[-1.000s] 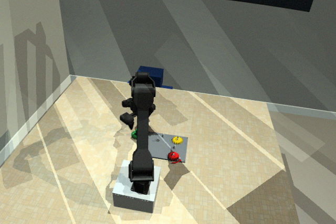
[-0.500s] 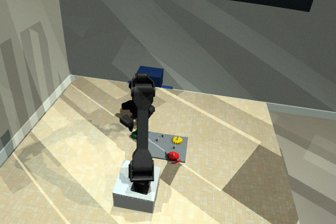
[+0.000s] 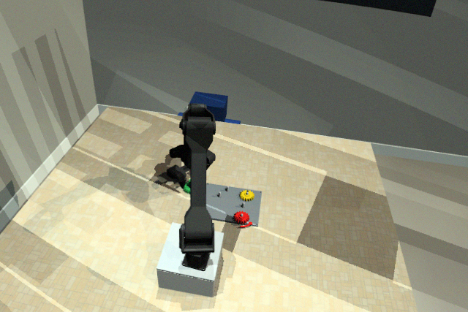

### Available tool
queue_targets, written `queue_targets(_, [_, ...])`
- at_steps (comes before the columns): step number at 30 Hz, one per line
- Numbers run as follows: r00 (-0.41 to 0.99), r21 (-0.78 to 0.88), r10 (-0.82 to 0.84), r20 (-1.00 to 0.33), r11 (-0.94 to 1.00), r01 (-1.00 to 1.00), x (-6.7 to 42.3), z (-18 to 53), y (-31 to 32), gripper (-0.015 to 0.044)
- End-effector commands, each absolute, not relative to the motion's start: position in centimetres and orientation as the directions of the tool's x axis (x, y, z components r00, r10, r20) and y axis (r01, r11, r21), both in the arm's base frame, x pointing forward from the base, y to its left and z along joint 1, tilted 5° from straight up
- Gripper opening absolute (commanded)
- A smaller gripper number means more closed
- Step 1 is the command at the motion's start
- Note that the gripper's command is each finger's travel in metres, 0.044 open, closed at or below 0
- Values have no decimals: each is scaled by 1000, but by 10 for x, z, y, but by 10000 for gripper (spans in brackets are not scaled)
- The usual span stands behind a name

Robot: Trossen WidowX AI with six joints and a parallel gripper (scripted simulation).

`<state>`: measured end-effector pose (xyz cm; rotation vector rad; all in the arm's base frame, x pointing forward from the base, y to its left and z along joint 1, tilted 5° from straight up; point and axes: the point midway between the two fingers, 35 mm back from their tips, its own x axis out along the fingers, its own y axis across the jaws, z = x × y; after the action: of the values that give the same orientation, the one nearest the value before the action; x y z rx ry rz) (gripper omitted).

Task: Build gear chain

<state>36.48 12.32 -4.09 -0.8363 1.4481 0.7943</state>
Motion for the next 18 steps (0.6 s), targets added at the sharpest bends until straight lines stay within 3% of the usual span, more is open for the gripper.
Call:
queue_targets(1, [-19, -6, -44, -999, 501, -865, 365, -45, 122, 440])
queue_targets(6, [-19, -6, -44, -999, 501, -865, 365, -45, 122, 440])
queue_targets(18, [-19, -6, -44, -999, 501, -865, 365, -45, 122, 125])
